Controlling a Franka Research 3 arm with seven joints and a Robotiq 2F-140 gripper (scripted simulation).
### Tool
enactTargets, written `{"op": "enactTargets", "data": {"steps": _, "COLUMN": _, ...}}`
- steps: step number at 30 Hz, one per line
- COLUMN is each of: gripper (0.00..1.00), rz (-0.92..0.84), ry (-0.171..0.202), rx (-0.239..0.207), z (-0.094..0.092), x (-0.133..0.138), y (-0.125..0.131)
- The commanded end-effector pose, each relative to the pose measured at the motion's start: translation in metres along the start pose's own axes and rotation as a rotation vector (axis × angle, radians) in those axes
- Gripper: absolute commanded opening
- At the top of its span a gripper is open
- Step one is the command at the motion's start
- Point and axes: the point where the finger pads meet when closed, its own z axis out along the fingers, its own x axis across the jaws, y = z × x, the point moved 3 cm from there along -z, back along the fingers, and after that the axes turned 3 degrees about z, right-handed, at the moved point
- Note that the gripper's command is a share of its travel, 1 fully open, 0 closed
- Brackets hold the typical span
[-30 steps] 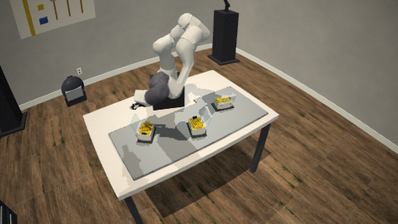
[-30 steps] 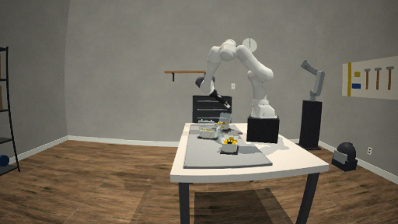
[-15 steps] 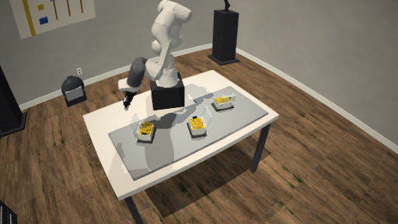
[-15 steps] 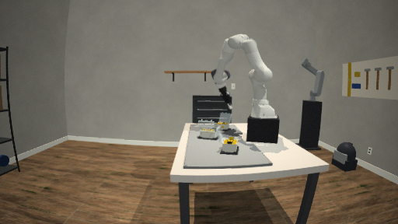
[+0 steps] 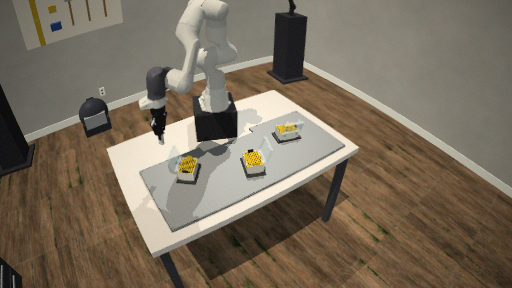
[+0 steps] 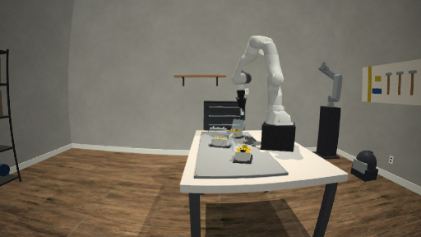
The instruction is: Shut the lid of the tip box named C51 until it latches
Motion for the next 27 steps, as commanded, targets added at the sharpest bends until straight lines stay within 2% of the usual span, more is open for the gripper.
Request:
{"op": "enactTargets", "data": {"steps": 1, "gripper": 0.00, "rz": -0.266, "ry": -0.027, "rx": -0.081, "z": -0.002, "x": -0.003, "y": 0.002}}
{"op": "enactTargets", "data": {"steps": 19, "gripper": 0.00, "rz": -0.267, "ry": -0.027, "rx": -0.081, "z": -0.002, "x": -0.003, "y": 0.002}}
{"op": "enactTargets", "data": {"steps": 21, "gripper": 0.00, "rz": -0.267, "ry": -0.027, "rx": -0.081, "z": 0.008, "x": -0.003, "y": 0.002}}
{"op": "enactTargets", "data": {"steps": 27, "gripper": 0.00, "rz": -0.267, "ry": -0.027, "rx": -0.081, "z": 0.009, "x": -0.003, "y": 0.002}}
